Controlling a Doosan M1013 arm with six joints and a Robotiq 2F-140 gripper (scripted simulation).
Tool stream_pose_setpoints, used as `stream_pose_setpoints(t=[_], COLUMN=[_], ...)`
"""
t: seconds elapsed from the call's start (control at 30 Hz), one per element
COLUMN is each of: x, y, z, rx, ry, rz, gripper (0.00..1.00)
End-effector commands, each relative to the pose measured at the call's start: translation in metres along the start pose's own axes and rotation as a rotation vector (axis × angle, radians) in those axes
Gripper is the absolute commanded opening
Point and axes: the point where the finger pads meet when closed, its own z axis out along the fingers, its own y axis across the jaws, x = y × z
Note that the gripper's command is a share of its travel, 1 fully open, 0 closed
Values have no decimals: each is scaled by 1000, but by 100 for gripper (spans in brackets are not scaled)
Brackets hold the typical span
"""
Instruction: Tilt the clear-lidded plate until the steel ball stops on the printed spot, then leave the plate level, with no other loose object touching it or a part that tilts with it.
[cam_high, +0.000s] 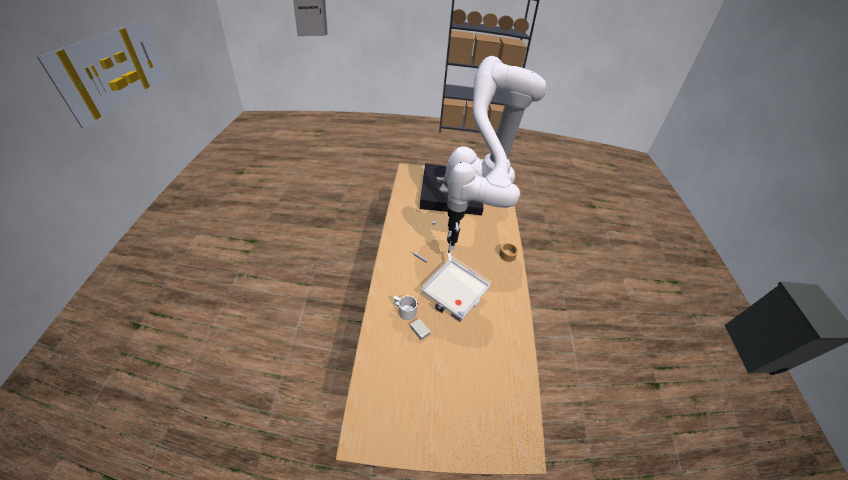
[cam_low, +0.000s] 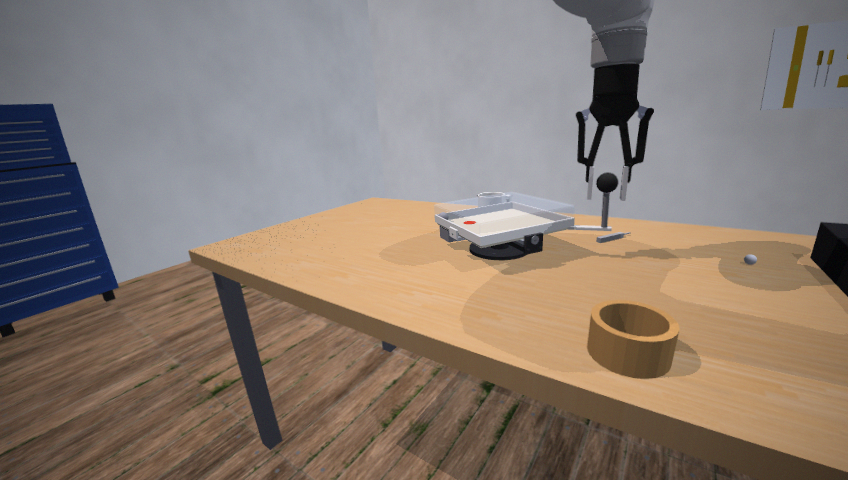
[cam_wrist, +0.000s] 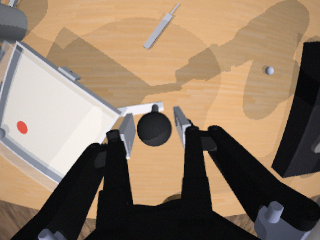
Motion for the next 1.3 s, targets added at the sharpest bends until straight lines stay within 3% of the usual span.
stream_pose_setpoints(t=[0.0,0.2,0.23,1.27], x=[0,0,0,0], y=[0,0,0,0], z=[0,0,0,0], rx=[0,0,0,0], ry=[0,0,0,0], rz=[0,0,0,0], gripper=[36,36,0,0])
